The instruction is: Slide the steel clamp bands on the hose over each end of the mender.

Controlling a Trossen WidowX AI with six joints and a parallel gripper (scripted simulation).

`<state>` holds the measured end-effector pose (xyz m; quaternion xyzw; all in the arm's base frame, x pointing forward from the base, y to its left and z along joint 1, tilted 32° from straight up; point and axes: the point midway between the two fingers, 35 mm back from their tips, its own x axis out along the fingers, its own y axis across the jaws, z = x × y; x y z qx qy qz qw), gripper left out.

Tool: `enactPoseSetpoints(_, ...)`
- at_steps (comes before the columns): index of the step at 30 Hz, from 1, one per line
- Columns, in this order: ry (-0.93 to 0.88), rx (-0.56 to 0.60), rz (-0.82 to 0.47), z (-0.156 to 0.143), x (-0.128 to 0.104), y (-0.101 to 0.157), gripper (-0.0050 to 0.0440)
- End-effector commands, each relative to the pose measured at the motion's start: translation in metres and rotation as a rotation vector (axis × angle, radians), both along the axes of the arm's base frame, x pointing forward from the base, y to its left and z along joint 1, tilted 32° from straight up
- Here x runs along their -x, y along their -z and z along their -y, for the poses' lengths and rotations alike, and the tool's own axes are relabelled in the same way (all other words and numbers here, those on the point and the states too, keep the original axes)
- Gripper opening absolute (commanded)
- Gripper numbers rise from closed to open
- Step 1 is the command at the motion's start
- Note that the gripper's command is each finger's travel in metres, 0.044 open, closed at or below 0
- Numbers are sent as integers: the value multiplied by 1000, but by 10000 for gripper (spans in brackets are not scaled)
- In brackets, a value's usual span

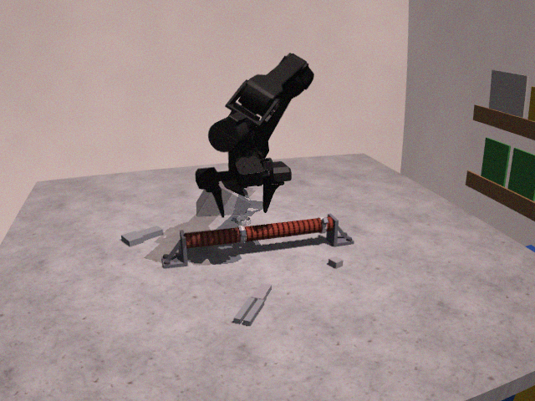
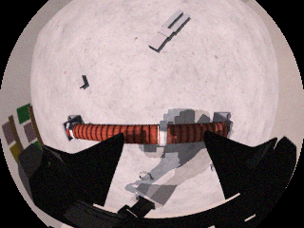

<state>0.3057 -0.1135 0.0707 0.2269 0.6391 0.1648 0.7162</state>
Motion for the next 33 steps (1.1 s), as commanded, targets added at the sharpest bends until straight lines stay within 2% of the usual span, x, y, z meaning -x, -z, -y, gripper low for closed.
enactPoseSetpoints(1,-5,9,-3,-22,-8,-15,368)
enactPoseSetpoints(5,-9,20,-9,-79,-16,-53,272)
enactPoseSetpoints(10,-13,13,-10,-146,-8,-94,152)
enactPoseSetpoints(13,-15,9,-10,-159,-4,-102,90)
enactPoseSetpoints(33,-15,9,-10,-161,-5,-99,90)
